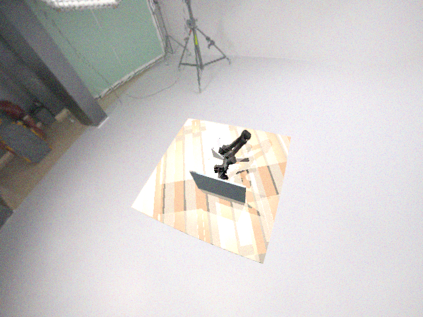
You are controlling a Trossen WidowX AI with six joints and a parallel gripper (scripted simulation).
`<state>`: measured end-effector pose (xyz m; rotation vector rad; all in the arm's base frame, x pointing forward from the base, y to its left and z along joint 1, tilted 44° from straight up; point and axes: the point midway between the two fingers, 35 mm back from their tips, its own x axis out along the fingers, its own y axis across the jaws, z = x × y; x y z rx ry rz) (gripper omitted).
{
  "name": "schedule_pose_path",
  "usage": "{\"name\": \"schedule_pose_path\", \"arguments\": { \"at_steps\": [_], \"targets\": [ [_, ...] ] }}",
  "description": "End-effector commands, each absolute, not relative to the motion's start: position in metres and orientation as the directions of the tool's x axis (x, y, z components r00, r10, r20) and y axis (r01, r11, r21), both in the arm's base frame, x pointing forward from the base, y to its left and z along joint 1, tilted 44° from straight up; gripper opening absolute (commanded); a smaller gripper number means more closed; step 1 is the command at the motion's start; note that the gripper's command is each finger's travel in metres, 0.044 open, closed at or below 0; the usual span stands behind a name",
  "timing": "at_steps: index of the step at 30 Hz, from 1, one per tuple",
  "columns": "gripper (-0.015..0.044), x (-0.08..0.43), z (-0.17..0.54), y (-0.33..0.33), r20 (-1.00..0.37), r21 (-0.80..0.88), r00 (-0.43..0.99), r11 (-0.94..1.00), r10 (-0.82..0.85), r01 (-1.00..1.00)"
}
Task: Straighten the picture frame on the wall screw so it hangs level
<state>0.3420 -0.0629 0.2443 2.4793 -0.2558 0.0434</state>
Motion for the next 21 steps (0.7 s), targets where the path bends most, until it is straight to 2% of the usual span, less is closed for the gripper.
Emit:
{"name": "schedule_pose_path", "arguments": {
  "at_steps": [1, 2, 8, 16, 18, 21],
  "targets": [
    [0.0260, 0.3426, 0.2453, -0.0637, 0.095, 0.600, 0.980, -0.775, -0.176, -0.197],
    [0.0260, 0.3426, 0.2453, -0.0637, 0.095, 0.600, 0.980, -0.775, -0.176, -0.197],
    [0.0103, 0.3426, 0.2453, -0.0637, 0.095, 0.600, 0.980, -0.775, -0.176, -0.197],
    [0.0049, 0.3426, 0.2453, -0.0637, 0.095, 0.600, 0.980, -0.775, -0.176, -0.197],
    [0.0000, 0.3426, 0.2453, -0.0637, 0.095, 0.600, 0.980, -0.775, -0.176, -0.197],
    [0.0000, 0.3426, 0.2453, -0.0637, 0.095, 0.600, 0.980, -0.775, -0.176, -0.197]
  ]
}}
